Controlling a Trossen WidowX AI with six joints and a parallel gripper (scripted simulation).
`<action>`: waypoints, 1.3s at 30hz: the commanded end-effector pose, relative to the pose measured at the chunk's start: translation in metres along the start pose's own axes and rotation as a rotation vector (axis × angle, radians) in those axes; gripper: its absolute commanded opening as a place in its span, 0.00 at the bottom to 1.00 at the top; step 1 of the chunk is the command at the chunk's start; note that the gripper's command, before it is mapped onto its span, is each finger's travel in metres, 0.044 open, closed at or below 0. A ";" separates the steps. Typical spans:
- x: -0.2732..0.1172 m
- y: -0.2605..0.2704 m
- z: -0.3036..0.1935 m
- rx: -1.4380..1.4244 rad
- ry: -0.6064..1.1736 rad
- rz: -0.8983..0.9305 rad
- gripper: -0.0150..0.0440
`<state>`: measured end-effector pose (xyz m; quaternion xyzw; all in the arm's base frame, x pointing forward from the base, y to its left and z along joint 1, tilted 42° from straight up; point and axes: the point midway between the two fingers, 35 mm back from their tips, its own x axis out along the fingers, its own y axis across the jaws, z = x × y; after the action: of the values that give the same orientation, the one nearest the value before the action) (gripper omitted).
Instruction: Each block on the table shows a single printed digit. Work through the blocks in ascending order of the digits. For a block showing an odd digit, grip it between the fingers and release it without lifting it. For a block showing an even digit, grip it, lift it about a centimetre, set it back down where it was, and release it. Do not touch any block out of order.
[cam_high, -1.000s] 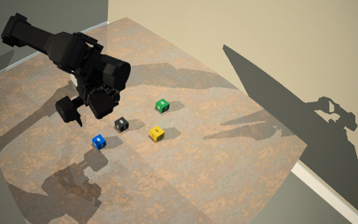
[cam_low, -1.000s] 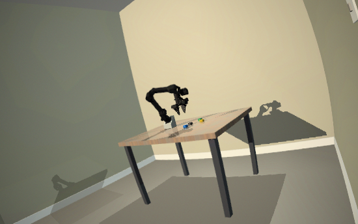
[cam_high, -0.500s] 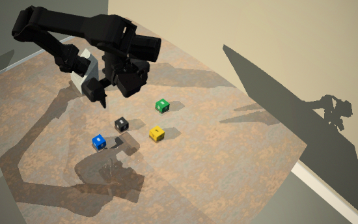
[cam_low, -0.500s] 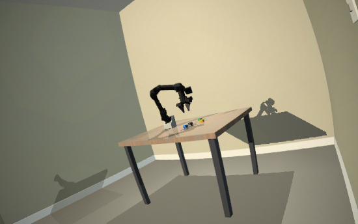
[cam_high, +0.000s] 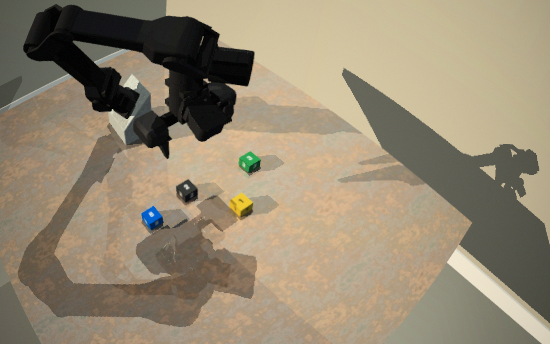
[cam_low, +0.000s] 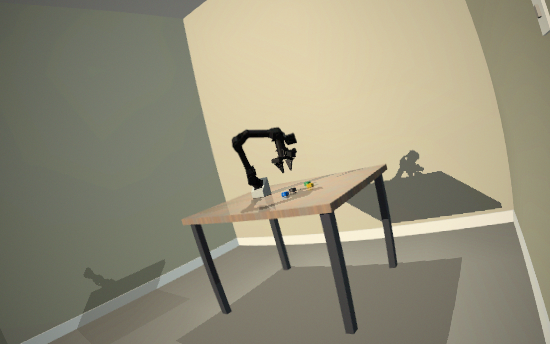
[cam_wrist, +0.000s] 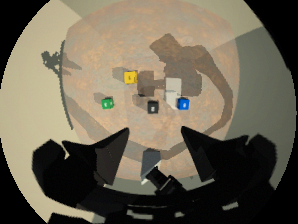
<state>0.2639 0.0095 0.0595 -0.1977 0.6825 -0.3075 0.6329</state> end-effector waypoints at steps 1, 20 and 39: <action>0.000 0.002 -0.001 0.006 0.003 0.005 0.93; -0.002 0.155 0.018 0.008 0.001 0.014 0.93; -0.002 0.155 0.018 0.008 0.001 0.014 0.93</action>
<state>0.3013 0.1204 -0.0419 -0.1941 0.6818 -0.3048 0.6361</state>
